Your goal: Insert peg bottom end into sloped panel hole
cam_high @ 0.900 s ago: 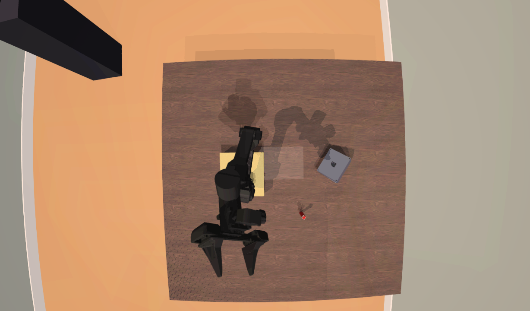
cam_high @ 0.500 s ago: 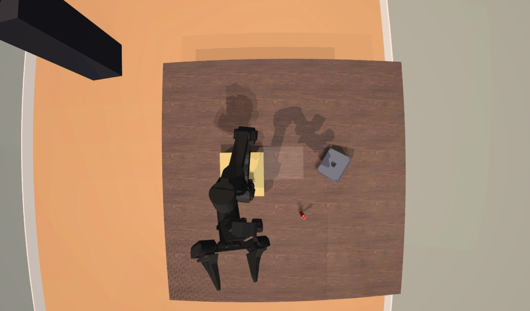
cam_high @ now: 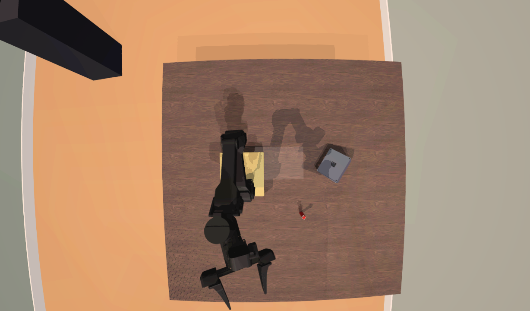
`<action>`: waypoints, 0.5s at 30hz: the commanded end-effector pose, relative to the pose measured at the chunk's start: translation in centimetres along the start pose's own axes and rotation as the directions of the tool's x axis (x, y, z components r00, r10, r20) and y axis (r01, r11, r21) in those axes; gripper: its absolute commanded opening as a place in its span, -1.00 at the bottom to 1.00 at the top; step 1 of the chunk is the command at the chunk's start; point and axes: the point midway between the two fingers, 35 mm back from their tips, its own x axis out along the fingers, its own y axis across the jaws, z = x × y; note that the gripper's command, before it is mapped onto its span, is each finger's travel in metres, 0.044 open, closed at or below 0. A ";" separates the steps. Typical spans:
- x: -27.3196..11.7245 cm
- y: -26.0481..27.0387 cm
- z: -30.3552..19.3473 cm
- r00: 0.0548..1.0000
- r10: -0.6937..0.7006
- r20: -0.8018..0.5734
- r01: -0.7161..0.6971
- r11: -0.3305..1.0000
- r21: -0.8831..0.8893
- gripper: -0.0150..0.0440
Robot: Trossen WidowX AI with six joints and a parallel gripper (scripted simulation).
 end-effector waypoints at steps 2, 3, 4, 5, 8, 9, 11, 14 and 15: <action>1.5 0.8 -1.6 0.996 0.051 -0.067 -0.042 0.990 0.134 1.00; 1.8 1.0 -2.0 0.995 0.063 -0.081 -0.049 0.986 0.159 1.00; 2.1 1.2 -2.3 0.993 0.075 -0.094 -0.056 0.981 0.185 1.00; 2.4 1.4 -2.7 0.990 0.087 -0.107 -0.063 0.976 0.210 1.00; 3.2 2.1 -3.7 0.982 0.123 -0.146 -0.078 0.955 0.285 1.00; 3.5 2.4 -4.0 0.978 0.136 -0.159 -0.081 0.948 0.309 1.00; 4.0 2.9 -4.7 0.970 0.160 -0.184 -0.086 0.931 0.356 1.00; 4.7 3.8 -5.7 0.955 0.198 -0.221 -0.089 0.902 0.423 1.00; 4.9 4.1 -6.0 0.949 0.211 -0.233 -0.089 0.891 0.444 1.00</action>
